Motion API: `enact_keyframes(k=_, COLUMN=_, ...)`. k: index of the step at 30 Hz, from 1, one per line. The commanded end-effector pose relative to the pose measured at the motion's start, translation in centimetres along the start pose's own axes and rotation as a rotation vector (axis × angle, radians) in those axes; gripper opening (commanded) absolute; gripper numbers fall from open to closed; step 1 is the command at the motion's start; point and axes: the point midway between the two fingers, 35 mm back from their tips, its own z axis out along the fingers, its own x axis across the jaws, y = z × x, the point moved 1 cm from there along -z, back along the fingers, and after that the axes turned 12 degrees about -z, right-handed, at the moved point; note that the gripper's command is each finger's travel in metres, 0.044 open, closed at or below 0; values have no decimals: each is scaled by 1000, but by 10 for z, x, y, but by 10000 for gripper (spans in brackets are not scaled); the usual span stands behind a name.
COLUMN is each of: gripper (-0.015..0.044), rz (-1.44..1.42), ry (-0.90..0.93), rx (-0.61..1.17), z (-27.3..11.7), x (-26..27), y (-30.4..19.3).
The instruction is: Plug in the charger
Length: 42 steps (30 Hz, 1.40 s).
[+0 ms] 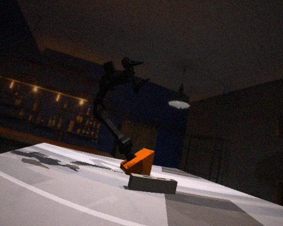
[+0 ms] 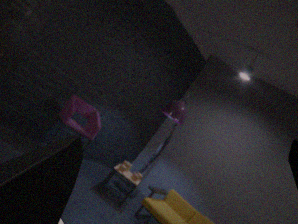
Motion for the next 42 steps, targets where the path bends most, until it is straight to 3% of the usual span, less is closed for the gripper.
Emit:
enact_keyframes(k=1, gripper=440, rz=138, ry=91, rx=89, z=20, x=28, y=-25)
enact_keyframes(k=21, gripper=440, rz=649, ry=438, rx=604, z=62, x=166, y=-116)
enact_keyframes(k=42, gripper=440, rz=885, ry=664, rx=1278, z=31, x=301, y=-171)
